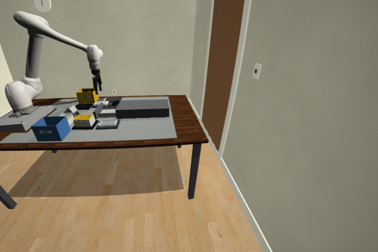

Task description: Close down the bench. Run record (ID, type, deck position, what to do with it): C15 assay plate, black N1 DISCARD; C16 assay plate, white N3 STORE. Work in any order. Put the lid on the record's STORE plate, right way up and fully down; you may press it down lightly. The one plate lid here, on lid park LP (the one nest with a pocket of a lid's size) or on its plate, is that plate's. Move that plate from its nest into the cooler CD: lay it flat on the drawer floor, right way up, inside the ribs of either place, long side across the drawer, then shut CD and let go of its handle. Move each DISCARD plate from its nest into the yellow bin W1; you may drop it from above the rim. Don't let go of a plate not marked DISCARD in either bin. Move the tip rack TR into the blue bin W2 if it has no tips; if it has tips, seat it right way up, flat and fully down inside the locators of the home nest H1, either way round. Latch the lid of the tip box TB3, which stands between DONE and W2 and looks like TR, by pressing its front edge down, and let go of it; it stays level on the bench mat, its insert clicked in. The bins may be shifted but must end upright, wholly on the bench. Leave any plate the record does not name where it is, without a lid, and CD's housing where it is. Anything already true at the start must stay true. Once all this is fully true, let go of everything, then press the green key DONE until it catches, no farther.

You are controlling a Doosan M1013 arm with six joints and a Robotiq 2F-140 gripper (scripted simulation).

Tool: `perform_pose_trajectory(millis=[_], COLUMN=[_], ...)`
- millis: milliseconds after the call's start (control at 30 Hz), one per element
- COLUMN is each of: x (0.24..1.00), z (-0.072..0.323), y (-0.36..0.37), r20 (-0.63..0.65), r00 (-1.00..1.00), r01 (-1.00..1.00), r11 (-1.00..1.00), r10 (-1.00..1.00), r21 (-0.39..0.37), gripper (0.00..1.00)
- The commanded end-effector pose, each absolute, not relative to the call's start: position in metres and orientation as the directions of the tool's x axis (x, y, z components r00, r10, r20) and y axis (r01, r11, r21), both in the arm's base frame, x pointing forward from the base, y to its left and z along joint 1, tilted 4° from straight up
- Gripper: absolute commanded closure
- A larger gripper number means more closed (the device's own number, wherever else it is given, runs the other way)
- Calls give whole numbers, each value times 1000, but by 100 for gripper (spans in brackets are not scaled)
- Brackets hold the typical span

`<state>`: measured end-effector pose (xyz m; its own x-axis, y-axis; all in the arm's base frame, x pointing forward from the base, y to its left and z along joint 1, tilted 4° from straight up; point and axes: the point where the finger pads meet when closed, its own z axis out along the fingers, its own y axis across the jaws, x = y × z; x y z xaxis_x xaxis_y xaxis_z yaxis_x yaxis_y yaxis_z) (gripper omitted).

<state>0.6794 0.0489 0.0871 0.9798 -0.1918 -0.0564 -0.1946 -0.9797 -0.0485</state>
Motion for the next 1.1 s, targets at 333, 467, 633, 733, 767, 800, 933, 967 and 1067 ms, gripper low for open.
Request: perform_pose_trajectory(millis=[333, 467, 633, 733, 767, 800, 933, 967, 1067], x=[679, 679, 678, 678, 678, 678, 678, 678, 678], z=[74, 69, 62, 58, 57, 57, 53, 51, 47], y=[50, 50, 50, 51, 51, 51, 51, 51, 51], r20=[-56, -56, -56, -56, -56, -56, -56, -56, -56], r00=[980, 980, 980, 980, 980, 980, 980, 980, 980], r01=[-195, -195, -195, -195, -195, -195, -195, -195, -195], r11=[-980, -980, -980, -980, -980, -980, -980, -980, -980], r10=[-192, -192, -192, -192, -192, -192, -192, -192, -192], r21=[-49, -49, -49, -49, -49, -49, -49, -49, -49], gripper=[34, 34, 34, 34, 34, 34, 34, 34, 34])
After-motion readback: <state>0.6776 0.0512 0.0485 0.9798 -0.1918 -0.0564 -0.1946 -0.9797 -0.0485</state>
